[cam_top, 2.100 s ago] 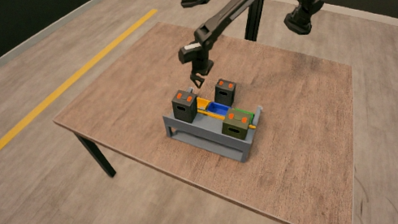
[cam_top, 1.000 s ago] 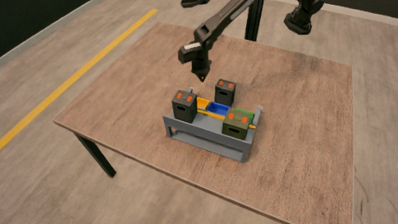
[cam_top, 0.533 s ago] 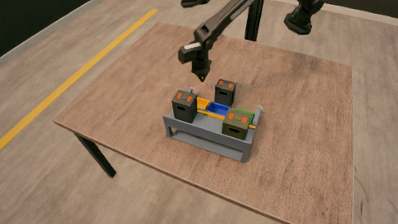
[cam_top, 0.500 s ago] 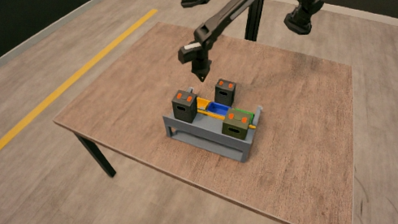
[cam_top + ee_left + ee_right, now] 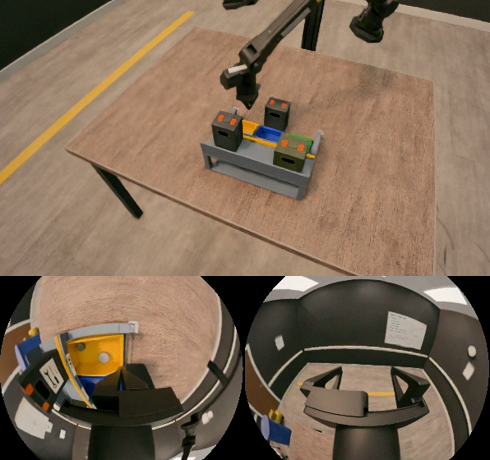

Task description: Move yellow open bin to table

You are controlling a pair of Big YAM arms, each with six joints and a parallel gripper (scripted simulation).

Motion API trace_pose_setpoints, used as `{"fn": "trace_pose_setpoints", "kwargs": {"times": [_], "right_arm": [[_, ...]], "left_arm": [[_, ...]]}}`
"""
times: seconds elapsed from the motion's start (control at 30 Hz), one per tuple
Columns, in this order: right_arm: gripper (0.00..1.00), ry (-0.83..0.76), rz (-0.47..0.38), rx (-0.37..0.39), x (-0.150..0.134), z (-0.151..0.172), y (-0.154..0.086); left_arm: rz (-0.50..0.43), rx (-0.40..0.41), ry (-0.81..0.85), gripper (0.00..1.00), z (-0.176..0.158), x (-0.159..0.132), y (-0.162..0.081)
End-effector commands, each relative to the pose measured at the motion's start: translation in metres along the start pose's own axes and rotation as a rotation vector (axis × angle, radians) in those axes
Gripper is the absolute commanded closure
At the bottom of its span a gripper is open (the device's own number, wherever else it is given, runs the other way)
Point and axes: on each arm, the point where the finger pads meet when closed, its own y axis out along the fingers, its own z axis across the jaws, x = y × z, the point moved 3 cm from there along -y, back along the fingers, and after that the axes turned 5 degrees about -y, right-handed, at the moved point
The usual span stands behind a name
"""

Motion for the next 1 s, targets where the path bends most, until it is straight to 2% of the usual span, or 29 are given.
{"fn": "trace_pose_setpoints", "kwargs": {"times": [0.0,0.03,0.13,0.2,0.23,0.4,0.5,0.97], "right_arm": [[0.00,0.011,-0.041,-0.010,0.012,-0.004,-0.007],[0.00,0.011,-0.041,-0.010,0.012,-0.004,-0.007],[0.00,0.011,-0.041,-0.010,0.012,-0.004,-0.007],[0.00,0.011,-0.041,-0.010,0.012,-0.004,-0.007],[0.00,0.011,-0.041,-0.010,0.012,-0.004,-0.007],[0.00,0.011,-0.041,-0.010,0.012,-0.004,-0.007],[0.00,0.011,-0.041,-0.010,0.012,-0.004,-0.007],[0.00,0.011,-0.041,-0.010,0.012,-0.004,-0.007]], "left_arm": [[-0.053,0.064,-0.003,1.00,0.024,0.018,-0.037],[-0.053,0.064,-0.005,1.00,0.025,0.017,-0.037],[-0.019,0.026,0.009,1.00,0.007,0.012,-0.009],[-0.008,0.016,0.017,1.00,0.000,0.010,-0.003],[-0.014,0.022,0.014,1.00,0.002,0.011,-0.008],[-0.002,0.010,0.023,1.00,-0.007,0.009,-0.001],[-0.017,0.027,0.019,1.00,0.000,0.014,-0.009],[0.002,0.008,0.025,1.00,-0.010,0.009,0.003]]}}
